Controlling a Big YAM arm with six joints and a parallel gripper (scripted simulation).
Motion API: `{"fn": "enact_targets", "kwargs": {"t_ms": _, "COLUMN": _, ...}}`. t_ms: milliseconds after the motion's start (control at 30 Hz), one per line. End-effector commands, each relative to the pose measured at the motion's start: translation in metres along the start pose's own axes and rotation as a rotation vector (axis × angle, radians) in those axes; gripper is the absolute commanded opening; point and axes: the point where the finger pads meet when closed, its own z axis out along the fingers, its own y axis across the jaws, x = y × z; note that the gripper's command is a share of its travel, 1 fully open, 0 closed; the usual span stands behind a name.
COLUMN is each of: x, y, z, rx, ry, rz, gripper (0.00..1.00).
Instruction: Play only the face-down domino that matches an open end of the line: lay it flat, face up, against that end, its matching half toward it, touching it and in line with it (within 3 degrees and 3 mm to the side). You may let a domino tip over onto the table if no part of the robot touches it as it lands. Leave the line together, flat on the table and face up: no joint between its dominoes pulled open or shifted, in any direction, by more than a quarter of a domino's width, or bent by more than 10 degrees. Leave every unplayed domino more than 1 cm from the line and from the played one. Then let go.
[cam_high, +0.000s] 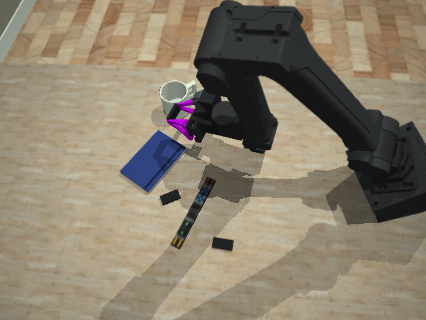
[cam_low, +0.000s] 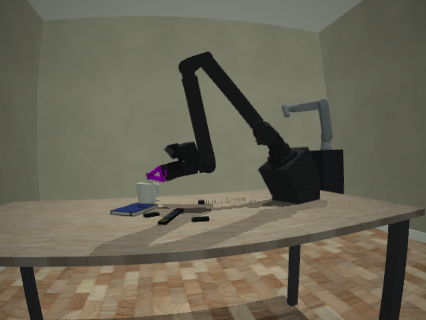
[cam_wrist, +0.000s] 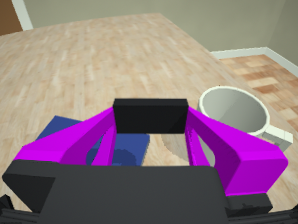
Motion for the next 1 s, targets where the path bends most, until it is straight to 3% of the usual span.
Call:
{"fn": "enact_targets", "kwargs": {"t_ms": 0, "x": -0.015, "y": 0.006, "z": 0.004, "rx": -0.018, "ry": -0.057, "rz": 0.011, "gripper": 0.48}}
{"fn": "enact_targets", "kwargs": {"t_ms": 67, "x": -0.015, "y": 0.006, "z": 0.004, "rx": -0.018, "ry": -0.057, "rz": 0.011, "gripper": 0.48}}
{"fn": "enact_targets", "kwargs": {"t_ms": 100, "x": -0.004, "y": 0.001, "z": 0.001, "rx": -0.002, "ry": -0.011, "rz": 0.001, "gripper": 0.48}}
{"fn": "enact_targets", "kwargs": {"t_ms": 400, "x": -0.016, "y": 0.006, "z": 0.007, "rx": -0.018, "ry": -0.057, "rz": 0.011, "gripper": 0.48}}
{"fn": "enact_targets", "kwargs": {"t_ms": 633, "x": -0.016, "y": 0.006, "z": 0.007, "rx": -0.018, "ry": -0.057, "rz": 0.011, "gripper": 0.48}}
{"fn": "enact_targets", "kwargs": {"t_ms": 667, "x": -0.006, "y": 0.001, "z": 0.005, "rx": -0.005, "ry": -0.019, "rz": 0.001, "gripper": 0.48}}
{"fn": "enact_targets", "kwargs": {"t_ms": 967, "x": -0.018, "y": 0.007, "z": 0.011, "rx": -0.018, "ry": -0.057, "rz": 0.011, "gripper": 0.48}}
